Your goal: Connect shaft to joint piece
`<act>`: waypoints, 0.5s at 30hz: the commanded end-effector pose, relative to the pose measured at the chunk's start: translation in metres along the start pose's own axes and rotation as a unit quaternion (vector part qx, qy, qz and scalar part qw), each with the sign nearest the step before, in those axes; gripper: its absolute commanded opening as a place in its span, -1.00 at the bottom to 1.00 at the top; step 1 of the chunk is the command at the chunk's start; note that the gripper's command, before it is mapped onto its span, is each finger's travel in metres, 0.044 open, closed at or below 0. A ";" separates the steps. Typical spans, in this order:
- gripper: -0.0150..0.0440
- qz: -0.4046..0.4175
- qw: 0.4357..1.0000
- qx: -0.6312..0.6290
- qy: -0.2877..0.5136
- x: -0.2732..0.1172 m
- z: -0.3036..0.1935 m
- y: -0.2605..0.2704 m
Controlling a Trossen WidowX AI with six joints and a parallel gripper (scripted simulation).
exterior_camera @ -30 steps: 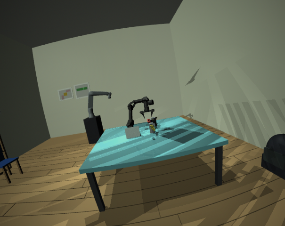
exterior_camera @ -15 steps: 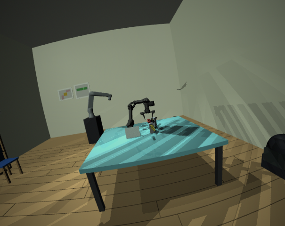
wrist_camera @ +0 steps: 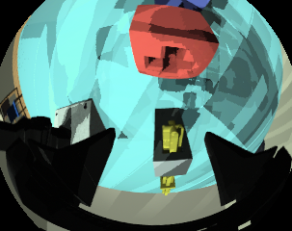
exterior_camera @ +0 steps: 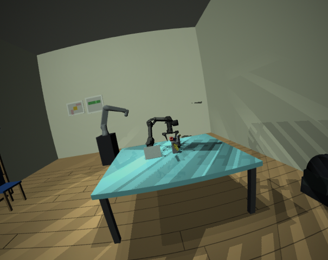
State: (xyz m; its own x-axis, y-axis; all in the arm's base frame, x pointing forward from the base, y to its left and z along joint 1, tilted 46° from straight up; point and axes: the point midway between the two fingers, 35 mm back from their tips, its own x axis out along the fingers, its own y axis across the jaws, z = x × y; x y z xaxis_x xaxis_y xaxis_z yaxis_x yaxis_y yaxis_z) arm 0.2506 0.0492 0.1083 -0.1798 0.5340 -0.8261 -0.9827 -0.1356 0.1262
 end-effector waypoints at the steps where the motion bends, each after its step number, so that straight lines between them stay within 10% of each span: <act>1: 1.00 -0.003 1.000 -0.001 -0.001 -0.001 0.018 -0.001; 15: 1.00 -0.003 1.000 -0.001 -0.003 -0.011 0.067 0.002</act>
State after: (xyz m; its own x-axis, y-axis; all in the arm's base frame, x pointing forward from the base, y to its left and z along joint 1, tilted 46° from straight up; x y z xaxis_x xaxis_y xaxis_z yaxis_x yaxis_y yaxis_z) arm 0.2477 0.0958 0.1490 -0.1791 0.5362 -0.8249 -0.9825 -0.1410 0.1217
